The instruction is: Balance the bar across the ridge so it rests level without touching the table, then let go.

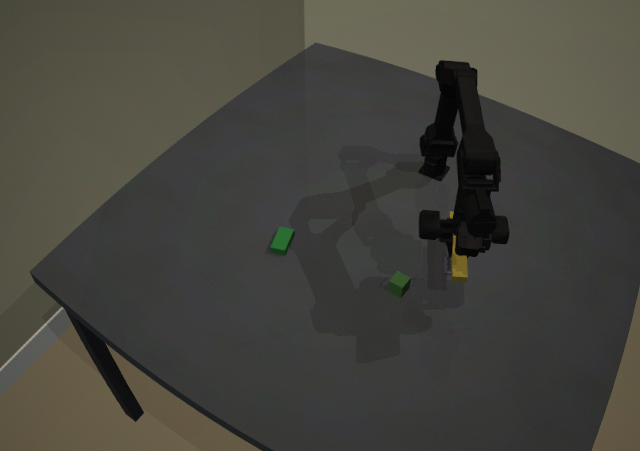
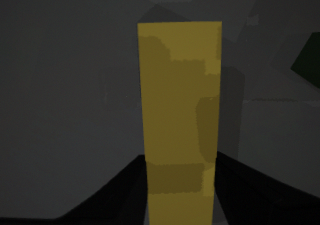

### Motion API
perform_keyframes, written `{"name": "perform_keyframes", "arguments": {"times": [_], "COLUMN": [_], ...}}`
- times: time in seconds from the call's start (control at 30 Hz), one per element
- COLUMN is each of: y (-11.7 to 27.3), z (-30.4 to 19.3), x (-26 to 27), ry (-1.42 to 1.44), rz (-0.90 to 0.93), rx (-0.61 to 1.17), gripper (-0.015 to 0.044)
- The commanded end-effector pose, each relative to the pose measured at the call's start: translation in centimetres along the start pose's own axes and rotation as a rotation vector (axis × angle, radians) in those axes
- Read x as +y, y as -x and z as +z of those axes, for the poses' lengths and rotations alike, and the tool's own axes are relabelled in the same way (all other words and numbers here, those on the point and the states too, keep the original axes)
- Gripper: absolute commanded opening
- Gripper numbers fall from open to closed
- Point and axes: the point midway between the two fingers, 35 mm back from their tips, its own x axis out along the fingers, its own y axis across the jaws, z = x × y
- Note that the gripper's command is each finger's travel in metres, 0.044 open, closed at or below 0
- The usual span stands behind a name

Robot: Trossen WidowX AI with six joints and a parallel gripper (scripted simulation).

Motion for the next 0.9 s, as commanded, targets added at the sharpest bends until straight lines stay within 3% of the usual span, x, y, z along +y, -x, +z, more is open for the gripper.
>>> {"name": "perform_keyframes", "arguments": {"times": [0.0, 0.13, 0.37, 0.87], "y": [0.0, 0.0, 0.0, 0.0], "z": [0.0, 0.0, 0.0, 0.0], "x": [0.0, 0.0, 0.0, 0.0], "ry": [0.0, 0.0, 0.0, 0.0], "rz": [0.0, 0.0, 0.0, 0.0], "rx": [0.0, 0.0, 0.0, 0.0], "gripper": [0.0, 0.0, 0.0167, 0.0168]}}
